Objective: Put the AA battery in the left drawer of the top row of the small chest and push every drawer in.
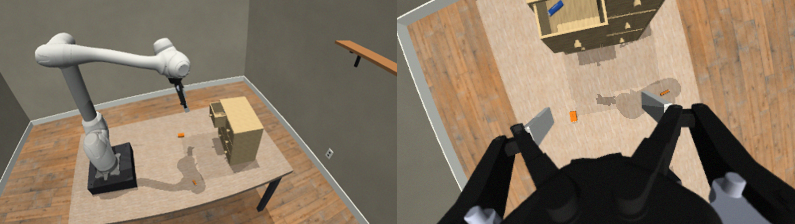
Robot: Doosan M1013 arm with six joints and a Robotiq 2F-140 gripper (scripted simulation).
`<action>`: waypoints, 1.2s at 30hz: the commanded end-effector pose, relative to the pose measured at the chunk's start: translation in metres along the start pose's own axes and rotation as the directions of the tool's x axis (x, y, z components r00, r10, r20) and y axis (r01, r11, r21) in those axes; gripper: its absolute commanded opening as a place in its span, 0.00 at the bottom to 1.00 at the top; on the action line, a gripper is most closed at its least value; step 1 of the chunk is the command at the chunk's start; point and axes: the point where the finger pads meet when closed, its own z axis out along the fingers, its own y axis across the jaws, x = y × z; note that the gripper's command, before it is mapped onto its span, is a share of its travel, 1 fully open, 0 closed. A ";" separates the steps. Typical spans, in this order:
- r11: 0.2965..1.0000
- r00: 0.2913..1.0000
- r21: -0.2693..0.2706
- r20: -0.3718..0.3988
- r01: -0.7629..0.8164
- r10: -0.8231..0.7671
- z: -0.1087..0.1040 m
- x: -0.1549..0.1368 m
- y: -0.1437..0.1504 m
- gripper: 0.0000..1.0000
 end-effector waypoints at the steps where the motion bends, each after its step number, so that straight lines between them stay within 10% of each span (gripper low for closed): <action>1: 1.000 0.987 0.015 0.160 0.010 -0.012 0.000 0.002 0.006 1.00; 36: 1.000 0.968 0.015 0.251 0.010 -0.013 -0.006 -0.016 0.000 1.00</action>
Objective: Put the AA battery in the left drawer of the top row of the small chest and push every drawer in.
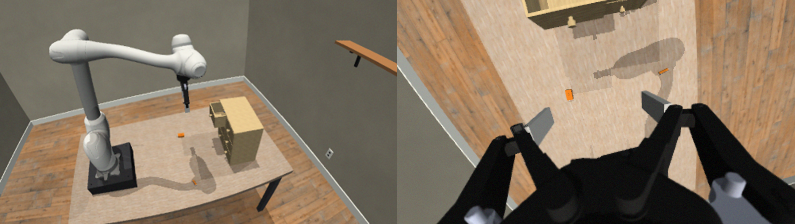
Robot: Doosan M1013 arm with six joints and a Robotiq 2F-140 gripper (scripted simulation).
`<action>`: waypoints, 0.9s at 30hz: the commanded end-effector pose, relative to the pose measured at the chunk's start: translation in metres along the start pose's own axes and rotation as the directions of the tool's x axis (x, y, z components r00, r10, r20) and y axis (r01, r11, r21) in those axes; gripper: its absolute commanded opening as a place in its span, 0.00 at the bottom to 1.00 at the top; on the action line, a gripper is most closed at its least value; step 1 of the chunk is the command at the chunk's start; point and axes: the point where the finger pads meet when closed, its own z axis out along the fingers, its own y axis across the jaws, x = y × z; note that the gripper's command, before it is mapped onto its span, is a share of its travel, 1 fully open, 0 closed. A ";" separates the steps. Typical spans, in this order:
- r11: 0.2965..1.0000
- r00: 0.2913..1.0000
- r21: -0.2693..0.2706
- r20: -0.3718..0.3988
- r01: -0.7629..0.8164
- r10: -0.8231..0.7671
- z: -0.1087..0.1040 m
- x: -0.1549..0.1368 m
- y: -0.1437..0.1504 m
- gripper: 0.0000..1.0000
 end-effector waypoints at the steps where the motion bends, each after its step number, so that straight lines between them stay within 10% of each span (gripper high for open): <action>1: 1.000 1.000 0.000 0.000 0.000 0.000 0.003 -0.034 -0.011 1.00; 7: 1.000 1.000 0.000 0.000 0.000 0.000 0.010 -0.089 -0.025 1.00; 27: 1.000 0.997 0.000 -0.077 0.000 0.000 0.017 -0.084 -0.025 1.00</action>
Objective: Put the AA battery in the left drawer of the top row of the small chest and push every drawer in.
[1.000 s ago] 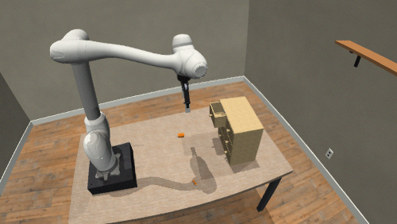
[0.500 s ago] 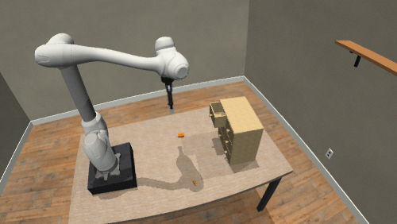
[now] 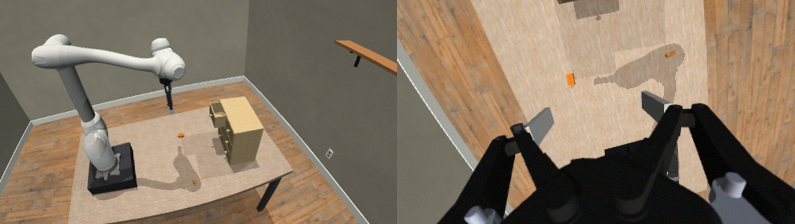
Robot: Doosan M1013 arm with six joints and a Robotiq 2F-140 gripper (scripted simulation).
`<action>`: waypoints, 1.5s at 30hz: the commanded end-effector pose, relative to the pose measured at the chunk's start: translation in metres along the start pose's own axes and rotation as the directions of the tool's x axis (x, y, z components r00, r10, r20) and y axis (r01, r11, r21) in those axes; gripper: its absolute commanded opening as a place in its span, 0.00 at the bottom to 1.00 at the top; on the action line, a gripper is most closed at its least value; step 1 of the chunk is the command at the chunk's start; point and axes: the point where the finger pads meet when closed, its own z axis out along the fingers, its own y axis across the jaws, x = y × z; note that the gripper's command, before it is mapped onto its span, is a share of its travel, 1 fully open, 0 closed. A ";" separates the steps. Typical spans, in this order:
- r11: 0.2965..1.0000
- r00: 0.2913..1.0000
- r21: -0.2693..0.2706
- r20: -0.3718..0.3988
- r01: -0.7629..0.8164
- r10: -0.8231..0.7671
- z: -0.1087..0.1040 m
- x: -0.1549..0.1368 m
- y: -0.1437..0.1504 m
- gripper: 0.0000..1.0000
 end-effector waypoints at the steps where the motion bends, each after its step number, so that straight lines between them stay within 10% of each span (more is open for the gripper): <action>1: 1.000 1.000 0.000 -0.024 0.000 0.000 0.002 0.002 0.000 1.00; 27: 1.000 0.809 0.000 -0.587 0.000 0.000 0.054 0.050 0.000 1.00; 45: 1.000 0.670 -0.001 -0.742 -0.002 0.000 0.072 0.066 0.001 1.00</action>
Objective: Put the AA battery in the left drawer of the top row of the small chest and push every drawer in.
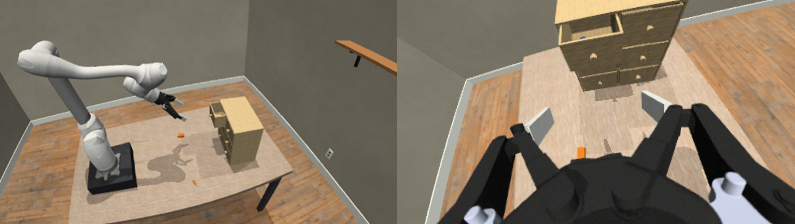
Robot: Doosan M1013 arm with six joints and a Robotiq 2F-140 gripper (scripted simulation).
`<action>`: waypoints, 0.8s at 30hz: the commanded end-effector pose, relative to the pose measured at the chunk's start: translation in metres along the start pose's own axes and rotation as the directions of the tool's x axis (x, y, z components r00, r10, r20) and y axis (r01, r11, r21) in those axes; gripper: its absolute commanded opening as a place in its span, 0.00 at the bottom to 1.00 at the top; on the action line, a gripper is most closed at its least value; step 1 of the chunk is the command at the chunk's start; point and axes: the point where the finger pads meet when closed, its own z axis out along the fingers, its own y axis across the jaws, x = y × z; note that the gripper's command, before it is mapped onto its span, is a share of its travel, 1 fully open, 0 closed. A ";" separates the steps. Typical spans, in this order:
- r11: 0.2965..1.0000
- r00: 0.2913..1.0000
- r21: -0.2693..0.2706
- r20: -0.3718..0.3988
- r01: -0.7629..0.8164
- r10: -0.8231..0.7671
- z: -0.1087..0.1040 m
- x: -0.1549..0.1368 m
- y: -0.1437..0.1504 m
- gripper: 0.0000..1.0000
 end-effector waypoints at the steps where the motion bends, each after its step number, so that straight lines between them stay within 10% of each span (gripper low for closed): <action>1: 0.999 0.995 -0.049 -0.102 -0.009 0.004 0.007 0.001 0.002 1.00; 24: 0.999 0.961 -0.047 -0.278 -0.009 -0.005 0.028 0.000 0.003 1.00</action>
